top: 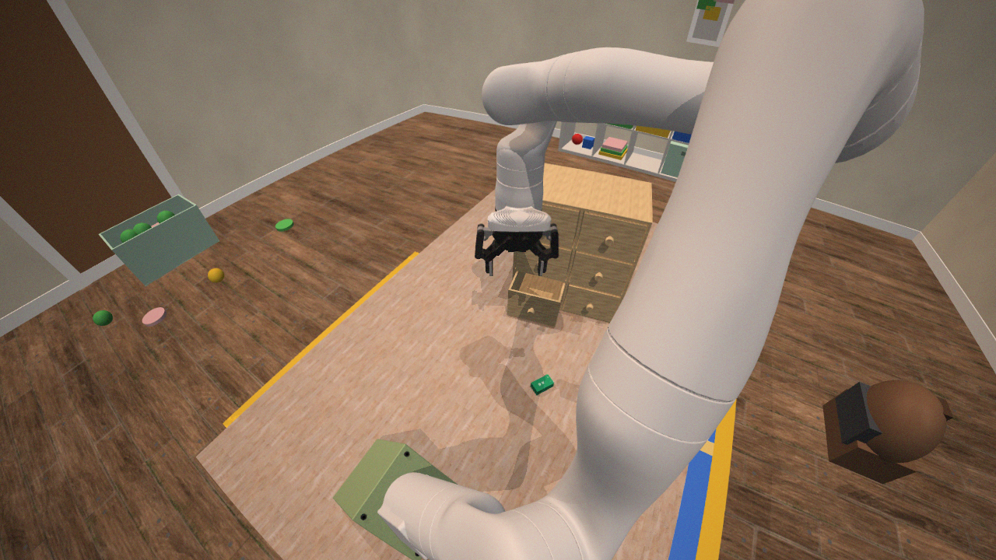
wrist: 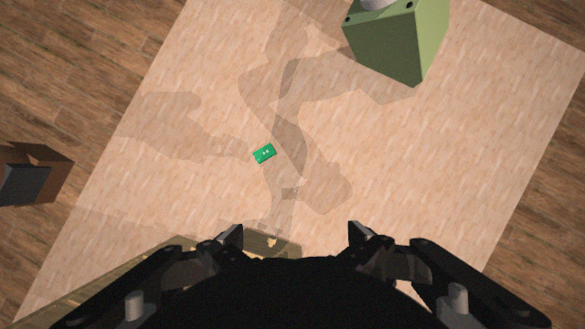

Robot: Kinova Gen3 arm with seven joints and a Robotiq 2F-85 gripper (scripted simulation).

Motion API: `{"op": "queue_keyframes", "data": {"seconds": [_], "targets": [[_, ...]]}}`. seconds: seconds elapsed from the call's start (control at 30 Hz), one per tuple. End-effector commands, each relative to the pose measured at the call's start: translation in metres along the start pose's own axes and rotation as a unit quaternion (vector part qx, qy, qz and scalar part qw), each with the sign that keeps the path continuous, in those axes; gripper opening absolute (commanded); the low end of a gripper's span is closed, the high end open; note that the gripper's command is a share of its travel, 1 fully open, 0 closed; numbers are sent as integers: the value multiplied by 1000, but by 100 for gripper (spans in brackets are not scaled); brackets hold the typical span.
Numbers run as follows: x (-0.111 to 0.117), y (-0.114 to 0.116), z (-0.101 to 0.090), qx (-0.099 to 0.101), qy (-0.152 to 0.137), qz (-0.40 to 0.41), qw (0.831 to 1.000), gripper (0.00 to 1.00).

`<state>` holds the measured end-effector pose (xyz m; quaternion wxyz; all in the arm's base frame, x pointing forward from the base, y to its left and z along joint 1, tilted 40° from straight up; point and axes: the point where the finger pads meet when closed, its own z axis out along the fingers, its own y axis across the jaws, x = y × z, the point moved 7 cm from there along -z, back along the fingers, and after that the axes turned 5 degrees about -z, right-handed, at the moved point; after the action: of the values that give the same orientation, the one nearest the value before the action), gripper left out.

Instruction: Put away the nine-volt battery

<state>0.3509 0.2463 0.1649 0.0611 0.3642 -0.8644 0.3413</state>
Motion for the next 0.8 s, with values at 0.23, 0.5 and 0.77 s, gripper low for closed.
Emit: {"op": "queue_keyframes", "data": {"seconds": [0.23,0.5,0.77], "targets": [[4,5,-6,-5,-5,61,998,100],[6,6,-7,-7,-4,91,996,100],[8,7,-9,-8,-4,121,993,100]]}}
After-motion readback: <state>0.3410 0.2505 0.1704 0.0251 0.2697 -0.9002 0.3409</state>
